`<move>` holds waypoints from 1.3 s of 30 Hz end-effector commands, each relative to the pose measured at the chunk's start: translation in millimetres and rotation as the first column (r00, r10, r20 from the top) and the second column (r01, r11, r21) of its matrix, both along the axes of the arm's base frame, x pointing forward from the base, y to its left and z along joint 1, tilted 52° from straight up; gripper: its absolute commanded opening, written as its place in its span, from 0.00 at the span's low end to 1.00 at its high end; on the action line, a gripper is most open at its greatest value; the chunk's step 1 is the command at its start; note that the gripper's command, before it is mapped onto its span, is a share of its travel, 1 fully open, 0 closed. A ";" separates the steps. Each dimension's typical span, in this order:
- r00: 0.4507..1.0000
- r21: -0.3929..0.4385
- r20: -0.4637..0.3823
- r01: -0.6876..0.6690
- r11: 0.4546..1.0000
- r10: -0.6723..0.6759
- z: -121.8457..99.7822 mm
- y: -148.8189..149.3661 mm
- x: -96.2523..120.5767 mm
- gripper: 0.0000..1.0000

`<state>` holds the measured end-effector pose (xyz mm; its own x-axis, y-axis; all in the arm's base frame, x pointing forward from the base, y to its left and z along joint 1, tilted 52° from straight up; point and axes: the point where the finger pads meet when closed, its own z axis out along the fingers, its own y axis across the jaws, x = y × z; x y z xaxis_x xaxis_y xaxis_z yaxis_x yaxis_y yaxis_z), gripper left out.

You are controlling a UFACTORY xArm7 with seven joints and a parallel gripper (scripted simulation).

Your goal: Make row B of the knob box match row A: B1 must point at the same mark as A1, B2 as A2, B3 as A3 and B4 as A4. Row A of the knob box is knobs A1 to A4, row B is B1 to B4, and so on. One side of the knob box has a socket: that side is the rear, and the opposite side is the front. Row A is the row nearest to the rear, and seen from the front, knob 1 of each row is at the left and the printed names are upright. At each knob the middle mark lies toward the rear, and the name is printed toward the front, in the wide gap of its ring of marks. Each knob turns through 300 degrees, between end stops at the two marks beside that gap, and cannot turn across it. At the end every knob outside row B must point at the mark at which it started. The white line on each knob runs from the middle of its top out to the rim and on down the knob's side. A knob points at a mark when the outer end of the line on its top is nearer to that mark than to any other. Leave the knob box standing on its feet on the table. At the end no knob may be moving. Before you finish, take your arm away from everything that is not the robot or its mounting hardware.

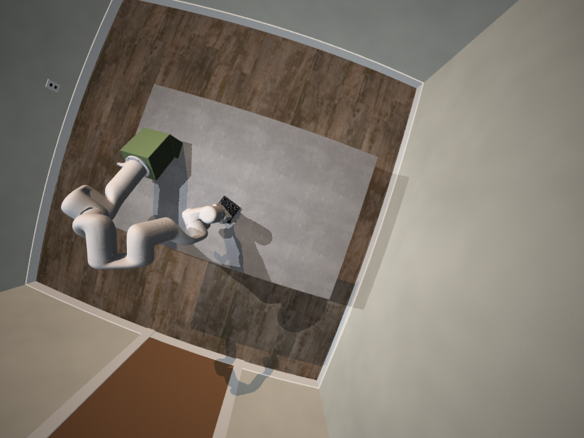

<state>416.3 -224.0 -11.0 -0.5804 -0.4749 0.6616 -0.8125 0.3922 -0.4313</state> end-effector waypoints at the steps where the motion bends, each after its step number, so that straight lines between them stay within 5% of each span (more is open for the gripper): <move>1: 1.000 0.001 0.002 -0.003 1.000 0.003 0.1 1.3 1.5 0.19; 18: 1.000 0.001 0.002 -0.003 1.000 0.003 0.1 1.3 1.5 0.19; 19: 1.000 0.001 0.002 -0.003 1.000 0.003 0.1 1.3 1.5 0.08; 39: 1.000 0.001 0.002 -0.003 1.000 0.003 0.1 1.3 1.5 0.08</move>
